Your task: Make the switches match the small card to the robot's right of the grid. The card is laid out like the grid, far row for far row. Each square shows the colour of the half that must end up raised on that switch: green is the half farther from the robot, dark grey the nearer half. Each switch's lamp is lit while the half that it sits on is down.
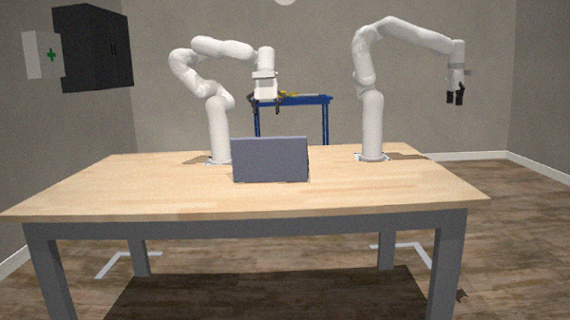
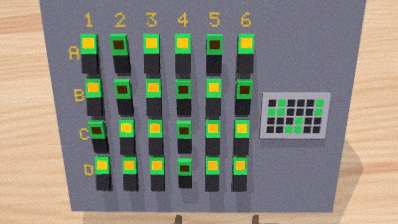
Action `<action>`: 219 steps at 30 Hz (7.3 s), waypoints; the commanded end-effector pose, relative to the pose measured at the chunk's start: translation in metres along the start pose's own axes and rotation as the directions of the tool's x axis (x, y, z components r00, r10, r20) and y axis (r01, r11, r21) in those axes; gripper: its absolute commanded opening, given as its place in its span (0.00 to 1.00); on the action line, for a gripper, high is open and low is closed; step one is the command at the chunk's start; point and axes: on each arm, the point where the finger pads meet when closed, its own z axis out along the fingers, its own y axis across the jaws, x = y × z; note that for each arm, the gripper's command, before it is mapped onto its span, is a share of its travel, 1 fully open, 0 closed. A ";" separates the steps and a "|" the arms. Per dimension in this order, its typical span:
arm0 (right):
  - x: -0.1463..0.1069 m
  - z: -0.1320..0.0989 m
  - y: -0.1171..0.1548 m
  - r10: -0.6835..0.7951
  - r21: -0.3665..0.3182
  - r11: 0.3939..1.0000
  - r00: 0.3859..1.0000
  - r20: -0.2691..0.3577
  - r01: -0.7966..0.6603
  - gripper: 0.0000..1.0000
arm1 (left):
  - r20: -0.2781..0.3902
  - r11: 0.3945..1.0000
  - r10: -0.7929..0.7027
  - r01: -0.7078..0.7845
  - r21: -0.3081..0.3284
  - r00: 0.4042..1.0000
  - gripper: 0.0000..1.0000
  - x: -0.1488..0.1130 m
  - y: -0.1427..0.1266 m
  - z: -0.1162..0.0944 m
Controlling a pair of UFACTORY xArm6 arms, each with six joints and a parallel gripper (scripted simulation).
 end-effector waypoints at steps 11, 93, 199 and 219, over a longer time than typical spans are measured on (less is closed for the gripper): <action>0.001 0.030 0.035 0.001 0.003 1.000 1.000 -0.001 -0.001 1.00 | -0.006 1.000 0.000 0.000 0.000 1.000 1.00 0.001 0.000 -0.002; 0.000 0.076 0.088 0.006 0.003 1.000 1.000 -0.002 -0.006 0.00 | -0.006 1.000 0.000 0.000 0.000 1.000 1.00 0.001 0.000 -0.002; 0.097 -0.003 -0.007 0.987 0.158 0.163 0.162 -0.024 -0.974 0.00 | -0.006 1.000 0.000 0.000 0.000 1.000 1.00 0.001 0.000 -0.002; 0.106 -0.009 -0.019 1.000 0.176 0.022 0.023 0.000 -0.984 0.00 | -0.006 1.000 0.000 0.000 0.000 1.000 1.00 0.001 0.000 -0.002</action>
